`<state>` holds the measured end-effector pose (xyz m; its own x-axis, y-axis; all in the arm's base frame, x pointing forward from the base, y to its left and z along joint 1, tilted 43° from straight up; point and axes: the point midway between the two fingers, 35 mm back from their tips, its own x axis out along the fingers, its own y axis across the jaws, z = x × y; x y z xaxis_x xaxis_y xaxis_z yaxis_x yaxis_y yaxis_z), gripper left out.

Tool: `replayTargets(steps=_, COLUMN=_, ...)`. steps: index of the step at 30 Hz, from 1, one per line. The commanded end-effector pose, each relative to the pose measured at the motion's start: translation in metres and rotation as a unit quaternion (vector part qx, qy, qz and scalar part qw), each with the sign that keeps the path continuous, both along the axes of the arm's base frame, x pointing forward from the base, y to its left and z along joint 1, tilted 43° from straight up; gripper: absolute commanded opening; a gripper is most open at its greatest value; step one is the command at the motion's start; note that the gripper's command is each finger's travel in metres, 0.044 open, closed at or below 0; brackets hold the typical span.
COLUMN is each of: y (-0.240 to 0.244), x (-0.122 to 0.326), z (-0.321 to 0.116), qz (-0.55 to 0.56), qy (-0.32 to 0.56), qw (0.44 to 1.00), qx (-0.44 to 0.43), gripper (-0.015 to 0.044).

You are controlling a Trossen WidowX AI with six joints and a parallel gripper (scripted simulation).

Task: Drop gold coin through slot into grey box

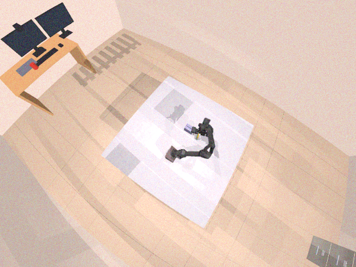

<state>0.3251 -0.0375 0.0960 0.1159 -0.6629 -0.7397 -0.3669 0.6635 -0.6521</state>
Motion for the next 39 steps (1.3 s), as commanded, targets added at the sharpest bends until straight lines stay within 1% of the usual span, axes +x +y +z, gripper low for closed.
replayTargets(steps=1, y=-0.004, x=0.001, z=-0.005, qz=0.001, qy=0.002, qw=1.0, qx=-0.003, gripper=0.0161)
replayTargets(steps=38, y=-0.044, x=0.006, z=-0.046, qz=0.001, qy=0.002, qw=1.0, qx=-0.005, gripper=0.0161)
replayTargets(steps=39, y=-0.044, x=0.006, z=-0.046, qz=0.001, qy=0.002, qw=1.0, qx=-0.005, gripper=0.0134)
